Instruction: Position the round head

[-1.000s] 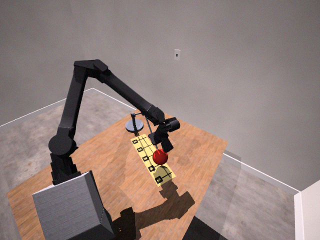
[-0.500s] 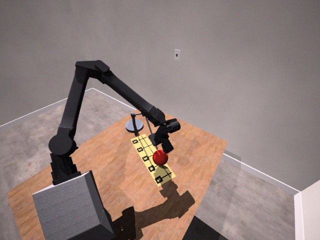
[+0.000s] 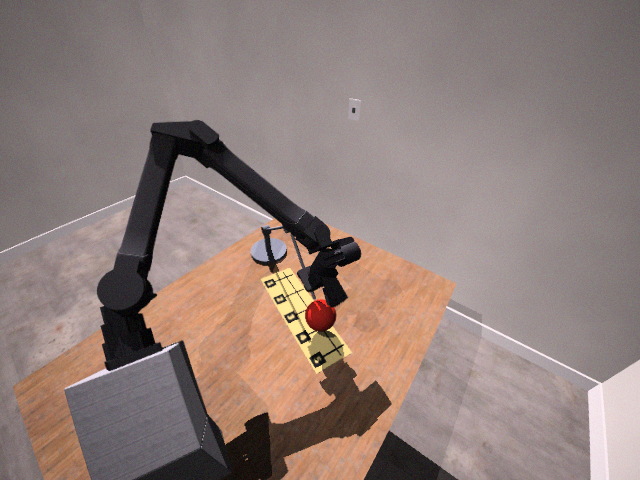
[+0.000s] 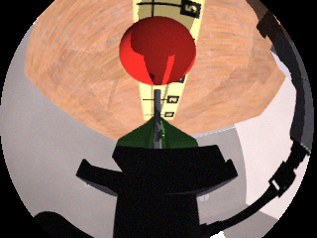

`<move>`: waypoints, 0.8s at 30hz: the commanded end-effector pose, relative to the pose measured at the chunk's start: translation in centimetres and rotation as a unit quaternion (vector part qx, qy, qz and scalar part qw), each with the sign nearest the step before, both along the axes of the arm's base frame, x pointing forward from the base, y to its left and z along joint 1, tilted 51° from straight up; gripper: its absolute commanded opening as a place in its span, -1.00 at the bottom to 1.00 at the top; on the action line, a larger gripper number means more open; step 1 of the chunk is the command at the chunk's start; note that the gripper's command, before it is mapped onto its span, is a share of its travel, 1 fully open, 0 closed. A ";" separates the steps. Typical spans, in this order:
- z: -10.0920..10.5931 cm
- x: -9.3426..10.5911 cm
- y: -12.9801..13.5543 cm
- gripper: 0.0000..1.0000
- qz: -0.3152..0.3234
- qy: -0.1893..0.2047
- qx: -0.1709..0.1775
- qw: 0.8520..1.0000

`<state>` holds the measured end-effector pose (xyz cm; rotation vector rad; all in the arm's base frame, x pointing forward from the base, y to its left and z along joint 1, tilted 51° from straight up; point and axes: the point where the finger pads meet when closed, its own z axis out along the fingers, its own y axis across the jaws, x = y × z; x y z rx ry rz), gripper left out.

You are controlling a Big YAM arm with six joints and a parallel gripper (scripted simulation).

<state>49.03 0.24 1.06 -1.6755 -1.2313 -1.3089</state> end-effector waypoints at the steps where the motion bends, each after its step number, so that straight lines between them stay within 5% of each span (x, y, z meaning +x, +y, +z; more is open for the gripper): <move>1: -2.3 -0.4 -2.3 -1.00 -0.018 0.005 -0.015 1.000; 13: -2.4 -0.4 -2.3 -1.00 -0.017 0.005 -0.016 1.000; 24: -6.3 -1.1 -5.4 -1.00 -0.028 0.010 -0.026 0.999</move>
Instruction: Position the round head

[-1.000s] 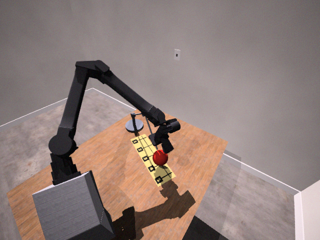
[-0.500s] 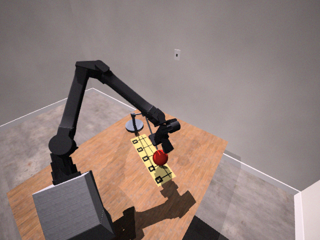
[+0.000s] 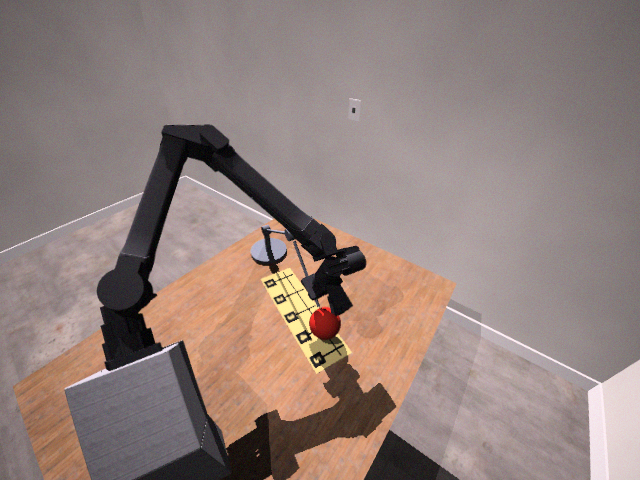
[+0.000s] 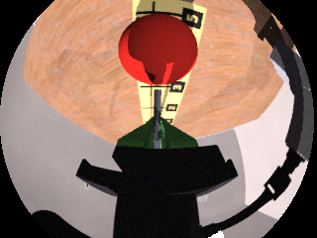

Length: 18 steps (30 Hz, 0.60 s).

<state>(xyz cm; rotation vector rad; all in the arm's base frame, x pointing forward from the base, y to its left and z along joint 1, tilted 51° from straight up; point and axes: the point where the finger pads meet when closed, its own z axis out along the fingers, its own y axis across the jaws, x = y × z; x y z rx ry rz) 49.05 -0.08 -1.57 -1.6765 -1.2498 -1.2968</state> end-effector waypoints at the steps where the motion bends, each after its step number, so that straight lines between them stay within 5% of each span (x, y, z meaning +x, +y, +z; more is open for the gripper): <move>1: -4.0 -1.2 -5.4 -1.00 -0.034 0.010 -0.020 0.999; 6: -5.1 -1.4 -6.2 -1.00 -0.037 0.011 -0.023 0.999; 18: -2.8 -1.2 -5.4 -1.00 -0.037 0.011 -0.023 0.999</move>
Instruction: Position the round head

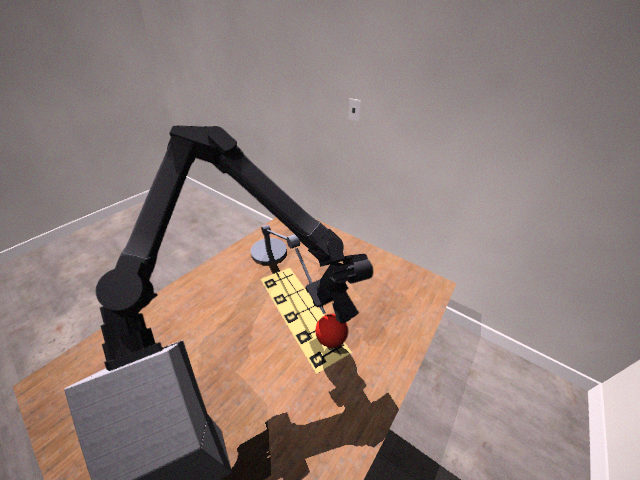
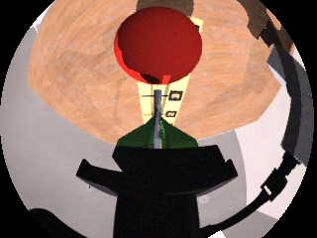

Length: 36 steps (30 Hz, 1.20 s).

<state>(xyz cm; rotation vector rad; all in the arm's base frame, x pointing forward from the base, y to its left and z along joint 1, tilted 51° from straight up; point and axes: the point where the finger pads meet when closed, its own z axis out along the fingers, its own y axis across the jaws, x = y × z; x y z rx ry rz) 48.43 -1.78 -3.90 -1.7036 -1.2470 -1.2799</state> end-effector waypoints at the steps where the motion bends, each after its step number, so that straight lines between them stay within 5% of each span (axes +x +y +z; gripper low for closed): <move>1: -0.3 -0.5 -3.7 -1.00 -0.031 0.003 -0.015 0.999; 36: 0.2 -0.4 -3.3 -1.00 -0.031 0.003 -0.015 0.999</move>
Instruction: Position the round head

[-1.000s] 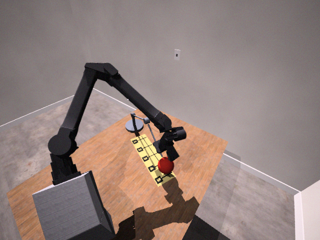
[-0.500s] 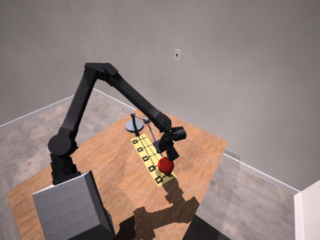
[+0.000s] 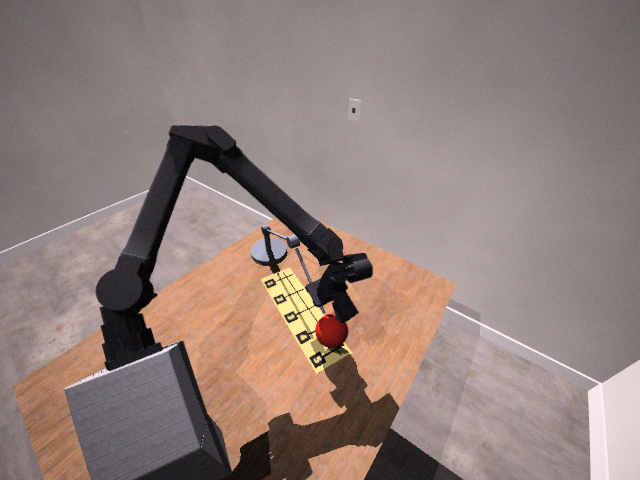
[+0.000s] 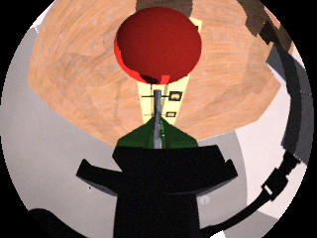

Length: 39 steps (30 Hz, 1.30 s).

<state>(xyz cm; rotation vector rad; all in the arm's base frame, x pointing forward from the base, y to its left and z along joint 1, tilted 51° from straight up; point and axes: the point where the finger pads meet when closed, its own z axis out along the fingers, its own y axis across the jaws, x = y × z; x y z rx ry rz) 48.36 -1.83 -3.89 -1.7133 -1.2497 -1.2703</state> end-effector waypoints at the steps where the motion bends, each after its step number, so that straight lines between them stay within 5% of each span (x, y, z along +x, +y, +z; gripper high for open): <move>1: 0.2 -0.3 -3.2 -1.00 -0.031 -0.001 -0.011 0.999; 39: -1.5 0.0 -7.1 -1.00 -0.031 -0.001 -0.011 0.999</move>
